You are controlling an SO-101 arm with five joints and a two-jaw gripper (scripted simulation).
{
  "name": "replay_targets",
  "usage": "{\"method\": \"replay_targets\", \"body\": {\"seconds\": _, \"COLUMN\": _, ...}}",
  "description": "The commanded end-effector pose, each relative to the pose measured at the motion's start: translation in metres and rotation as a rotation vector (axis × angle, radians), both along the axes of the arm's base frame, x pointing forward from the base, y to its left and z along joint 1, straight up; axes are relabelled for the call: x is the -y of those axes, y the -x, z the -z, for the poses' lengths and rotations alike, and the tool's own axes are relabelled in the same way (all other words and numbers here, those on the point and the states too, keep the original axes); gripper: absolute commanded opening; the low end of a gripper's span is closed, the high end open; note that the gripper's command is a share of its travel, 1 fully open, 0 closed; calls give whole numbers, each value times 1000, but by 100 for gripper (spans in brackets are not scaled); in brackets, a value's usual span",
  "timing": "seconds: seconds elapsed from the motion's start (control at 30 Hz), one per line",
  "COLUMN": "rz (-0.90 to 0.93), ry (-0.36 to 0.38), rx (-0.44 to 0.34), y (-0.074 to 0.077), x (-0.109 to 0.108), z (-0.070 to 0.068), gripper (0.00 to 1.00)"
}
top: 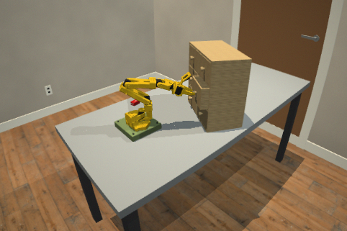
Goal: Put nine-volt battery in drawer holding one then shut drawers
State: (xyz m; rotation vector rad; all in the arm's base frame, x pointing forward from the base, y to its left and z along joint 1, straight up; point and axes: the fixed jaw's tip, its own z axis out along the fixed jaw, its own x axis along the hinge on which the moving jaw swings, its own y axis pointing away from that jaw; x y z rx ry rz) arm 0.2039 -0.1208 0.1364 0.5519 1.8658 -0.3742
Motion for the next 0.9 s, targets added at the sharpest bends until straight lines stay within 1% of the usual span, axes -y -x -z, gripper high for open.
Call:
{"method": "replay_targets", "body": {"seconds": 0.0, "rz": -1, "ry": 5, "rx": 3, "y": 2, "x": -1, "z": -1, "gripper": 0}}
{"method": "replay_targets", "body": {"seconds": 0.3, "rz": -1, "ry": 5, "rx": 3, "y": 2, "x": -1, "z": -1, "gripper": 0}}
{"method": "replay_targets", "body": {"seconds": 0.87, "rz": 2, "ry": 5, "rx": 3, "y": 10, "x": -5, "z": -1, "gripper": 0}}
